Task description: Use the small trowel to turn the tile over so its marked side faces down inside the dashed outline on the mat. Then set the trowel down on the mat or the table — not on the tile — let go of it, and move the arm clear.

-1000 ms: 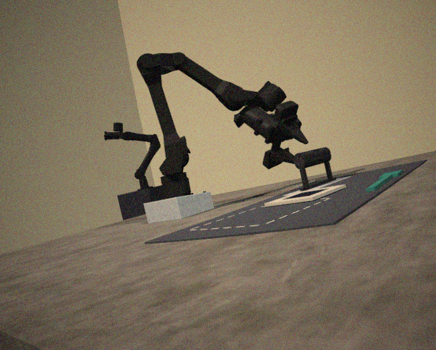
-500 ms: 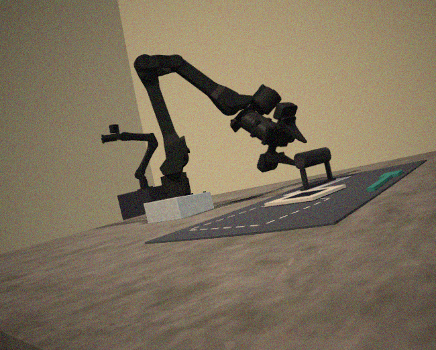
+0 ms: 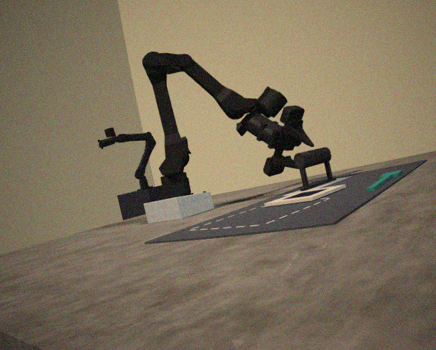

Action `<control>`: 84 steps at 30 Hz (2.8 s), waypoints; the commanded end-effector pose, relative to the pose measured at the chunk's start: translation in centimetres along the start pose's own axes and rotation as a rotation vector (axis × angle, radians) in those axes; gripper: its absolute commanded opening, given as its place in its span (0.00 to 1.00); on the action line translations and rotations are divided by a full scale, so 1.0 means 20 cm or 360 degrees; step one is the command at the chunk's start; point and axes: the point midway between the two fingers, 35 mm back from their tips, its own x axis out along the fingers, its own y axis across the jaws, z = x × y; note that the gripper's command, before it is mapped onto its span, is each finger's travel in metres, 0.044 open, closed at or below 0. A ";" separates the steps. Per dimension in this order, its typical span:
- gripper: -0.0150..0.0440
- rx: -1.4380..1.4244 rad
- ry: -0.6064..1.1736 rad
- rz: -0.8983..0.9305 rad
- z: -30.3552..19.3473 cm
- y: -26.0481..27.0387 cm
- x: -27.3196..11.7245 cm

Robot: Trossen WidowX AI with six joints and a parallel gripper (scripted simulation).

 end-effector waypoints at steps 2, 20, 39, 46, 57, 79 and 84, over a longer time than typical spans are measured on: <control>0.76 -0.0008 0.0001 0.0004 0.00 0.00 0.05; 0.76 -0.0009 0.0001 -0.0001 -0.01 0.00 0.18; 0.36 -0.0009 0.0001 -0.0001 -0.01 0.00 0.18; 0.28 -0.0009 0.0001 -0.0001 -0.01 0.00 0.18; 0.25 -0.0008 0.0004 -0.0001 0.00 -0.17 0.04; 0.25 0.0126 -0.0064 -0.0008 -0.11 -0.49 0.36; 0.25 0.0139 -0.0073 -0.0015 -0.13 -0.52 0.41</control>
